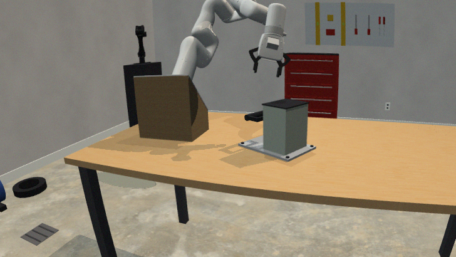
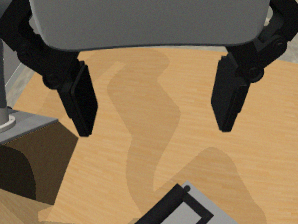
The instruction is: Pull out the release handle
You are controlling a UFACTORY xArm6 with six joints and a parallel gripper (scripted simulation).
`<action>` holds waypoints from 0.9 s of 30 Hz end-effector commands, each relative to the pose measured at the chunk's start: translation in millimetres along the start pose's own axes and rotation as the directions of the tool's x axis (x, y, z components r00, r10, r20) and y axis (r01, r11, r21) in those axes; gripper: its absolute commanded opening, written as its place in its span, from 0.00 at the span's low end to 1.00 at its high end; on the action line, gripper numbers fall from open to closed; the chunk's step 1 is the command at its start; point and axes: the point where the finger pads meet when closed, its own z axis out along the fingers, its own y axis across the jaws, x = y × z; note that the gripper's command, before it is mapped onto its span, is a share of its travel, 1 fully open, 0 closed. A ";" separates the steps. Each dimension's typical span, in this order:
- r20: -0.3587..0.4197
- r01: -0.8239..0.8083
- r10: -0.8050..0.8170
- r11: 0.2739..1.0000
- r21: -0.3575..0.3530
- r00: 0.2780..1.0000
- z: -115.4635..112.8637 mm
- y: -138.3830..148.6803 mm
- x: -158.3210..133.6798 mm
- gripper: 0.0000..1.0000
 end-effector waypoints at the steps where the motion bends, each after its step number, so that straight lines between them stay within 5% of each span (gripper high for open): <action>1: 0.064 -0.178 0.176 0.984 0.030 0.982 18.5 3.3 12.1 1.00; 7: 0.123 -0.335 0.328 0.941 0.039 0.937 35.2 8.6 21.6 1.00; 19: 0.284 -0.737 0.709 0.676 -0.014 0.645 83.3 28.4 48.6 1.00; 26: 0.293 -0.759 0.730 0.651 -0.021 0.618 86.6 30.0 50.3 1.00; 27: 0.293 -0.759 0.730 0.651 -0.021 0.618 86.6 30.0 50.3 0.00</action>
